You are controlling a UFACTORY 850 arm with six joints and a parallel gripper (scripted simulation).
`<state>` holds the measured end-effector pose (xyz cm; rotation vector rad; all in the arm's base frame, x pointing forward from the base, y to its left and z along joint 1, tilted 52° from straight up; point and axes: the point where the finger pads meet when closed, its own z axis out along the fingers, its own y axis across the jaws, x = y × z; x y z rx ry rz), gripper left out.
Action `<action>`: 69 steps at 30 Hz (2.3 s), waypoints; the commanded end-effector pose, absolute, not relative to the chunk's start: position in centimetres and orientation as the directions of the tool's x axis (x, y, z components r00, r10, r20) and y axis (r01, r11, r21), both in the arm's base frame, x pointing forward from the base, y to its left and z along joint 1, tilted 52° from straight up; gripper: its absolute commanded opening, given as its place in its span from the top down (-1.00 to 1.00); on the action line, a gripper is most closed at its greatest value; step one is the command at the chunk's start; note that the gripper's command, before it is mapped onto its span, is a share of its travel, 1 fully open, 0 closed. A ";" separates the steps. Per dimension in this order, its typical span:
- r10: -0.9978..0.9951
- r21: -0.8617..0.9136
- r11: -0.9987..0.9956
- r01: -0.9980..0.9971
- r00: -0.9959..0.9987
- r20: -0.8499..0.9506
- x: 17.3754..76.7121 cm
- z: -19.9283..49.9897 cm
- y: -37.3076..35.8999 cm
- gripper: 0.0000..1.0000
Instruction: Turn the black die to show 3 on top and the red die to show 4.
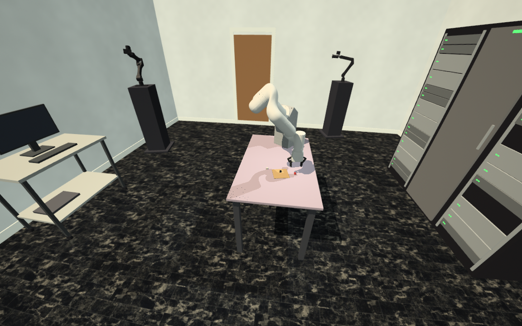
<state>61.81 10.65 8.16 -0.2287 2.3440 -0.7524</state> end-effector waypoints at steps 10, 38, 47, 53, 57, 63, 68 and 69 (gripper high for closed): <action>-0.360 -0.583 0.812 0.018 -0.771 -0.525 61.8 8.2 10.7 0.38; -0.360 -0.583 0.812 0.018 -0.771 -0.525 61.8 8.2 10.7 0.38; -0.360 -0.583 0.812 0.018 -0.771 -0.525 61.9 8.1 10.6 0.38; -0.360 -0.584 0.812 0.018 -0.772 -0.524 62.2 7.8 10.4 0.38; -0.360 -0.584 0.812 0.018 -0.772 -0.524 62.4 7.7 10.3 0.38; -0.360 -0.584 0.812 0.018 -0.772 -0.524 62.9 7.2 9.9 0.38; -0.360 -0.584 0.812 0.018 -0.772 -0.524 63.4 6.7 9.6 0.38; -0.360 -0.584 0.812 0.018 -0.772 -0.524 63.5 6.6 9.5 0.38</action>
